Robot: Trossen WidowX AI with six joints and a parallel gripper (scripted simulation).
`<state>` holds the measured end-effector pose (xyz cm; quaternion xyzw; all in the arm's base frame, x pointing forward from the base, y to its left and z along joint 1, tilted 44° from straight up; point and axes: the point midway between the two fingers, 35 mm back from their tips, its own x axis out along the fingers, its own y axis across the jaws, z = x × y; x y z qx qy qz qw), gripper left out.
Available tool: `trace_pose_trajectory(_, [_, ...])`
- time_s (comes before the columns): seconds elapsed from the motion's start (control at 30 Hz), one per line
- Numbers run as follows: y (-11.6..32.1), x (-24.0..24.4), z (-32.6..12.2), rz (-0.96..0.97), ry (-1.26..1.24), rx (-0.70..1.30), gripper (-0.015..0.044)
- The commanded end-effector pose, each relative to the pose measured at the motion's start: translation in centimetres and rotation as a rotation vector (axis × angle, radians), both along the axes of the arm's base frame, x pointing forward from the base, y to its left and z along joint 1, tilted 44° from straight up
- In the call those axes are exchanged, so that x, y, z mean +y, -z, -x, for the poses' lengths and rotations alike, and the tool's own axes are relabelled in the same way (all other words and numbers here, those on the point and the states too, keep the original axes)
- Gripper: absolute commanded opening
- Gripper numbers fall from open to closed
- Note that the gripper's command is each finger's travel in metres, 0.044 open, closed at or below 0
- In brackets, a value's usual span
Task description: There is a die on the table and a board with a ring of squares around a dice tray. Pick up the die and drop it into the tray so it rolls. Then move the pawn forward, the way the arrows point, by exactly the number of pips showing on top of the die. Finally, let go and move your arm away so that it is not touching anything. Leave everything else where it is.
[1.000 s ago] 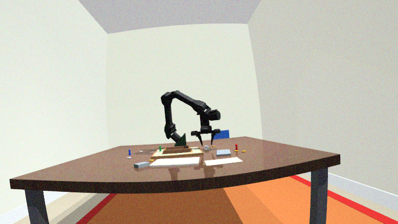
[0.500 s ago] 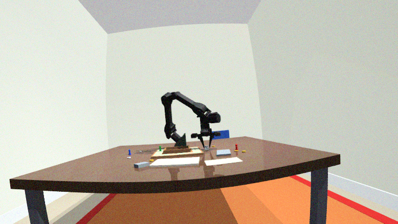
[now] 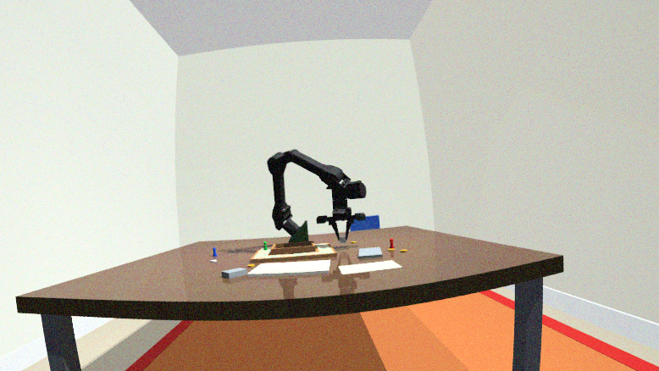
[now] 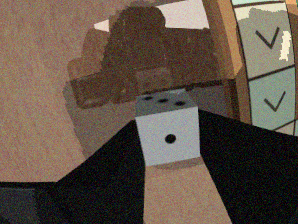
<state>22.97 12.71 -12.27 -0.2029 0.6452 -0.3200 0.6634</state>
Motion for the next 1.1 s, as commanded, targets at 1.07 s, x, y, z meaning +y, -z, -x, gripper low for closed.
trace_pose_trajectory(1.07, [-9.7,3.9,-2.1,-0.036,-0.288,0.263,0.0000])
